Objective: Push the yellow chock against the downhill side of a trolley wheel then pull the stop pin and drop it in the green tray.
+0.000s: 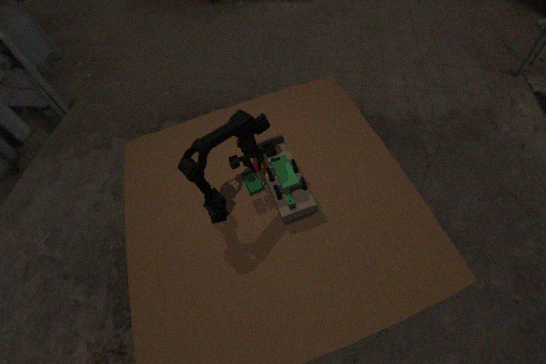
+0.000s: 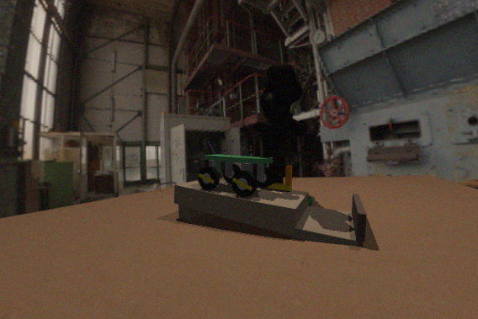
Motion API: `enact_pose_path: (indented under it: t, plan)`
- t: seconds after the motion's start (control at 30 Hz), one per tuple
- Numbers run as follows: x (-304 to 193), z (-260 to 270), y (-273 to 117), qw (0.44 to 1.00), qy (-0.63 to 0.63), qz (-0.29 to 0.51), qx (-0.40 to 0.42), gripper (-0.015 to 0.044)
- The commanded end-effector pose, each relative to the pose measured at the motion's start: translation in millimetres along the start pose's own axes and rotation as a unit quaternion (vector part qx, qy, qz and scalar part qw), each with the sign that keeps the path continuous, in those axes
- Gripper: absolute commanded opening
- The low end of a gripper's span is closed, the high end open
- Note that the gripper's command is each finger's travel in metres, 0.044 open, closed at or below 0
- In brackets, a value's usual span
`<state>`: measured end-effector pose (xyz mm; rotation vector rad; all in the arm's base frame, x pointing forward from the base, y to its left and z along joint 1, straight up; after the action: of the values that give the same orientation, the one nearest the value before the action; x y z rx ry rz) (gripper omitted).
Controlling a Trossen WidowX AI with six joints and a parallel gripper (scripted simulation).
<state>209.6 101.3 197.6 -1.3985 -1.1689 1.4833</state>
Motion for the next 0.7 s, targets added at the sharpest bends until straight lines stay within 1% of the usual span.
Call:
enact_pose_path:
  t: [0.0,0.23,0.4,0.67]
  plan:
    - [15.4,1.1,-3.4,1.0,0.001,-0.003,-0.001,0.0]
    - [43.5,3.1,-8.4,1.0,0.001,-0.004,-0.001,0.0]
    - [46.3,3.4,-9.0,1.0,-0.002,-0.005,-0.001,0.0]
    - [44.0,4.3,-8.7,0.994,-0.11,-0.024,-0.011,0.0]
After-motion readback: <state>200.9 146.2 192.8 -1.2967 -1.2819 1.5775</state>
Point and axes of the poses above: the point midway between the two fingers, 35 mm back from their tips, its own y axis out along the fingers, its own z axis across the jaws, x = y × z, the point moved 2 cm from there along -y, back along the fingers, and after that the axes turned 1 degree about y, right-handed, at the moved point
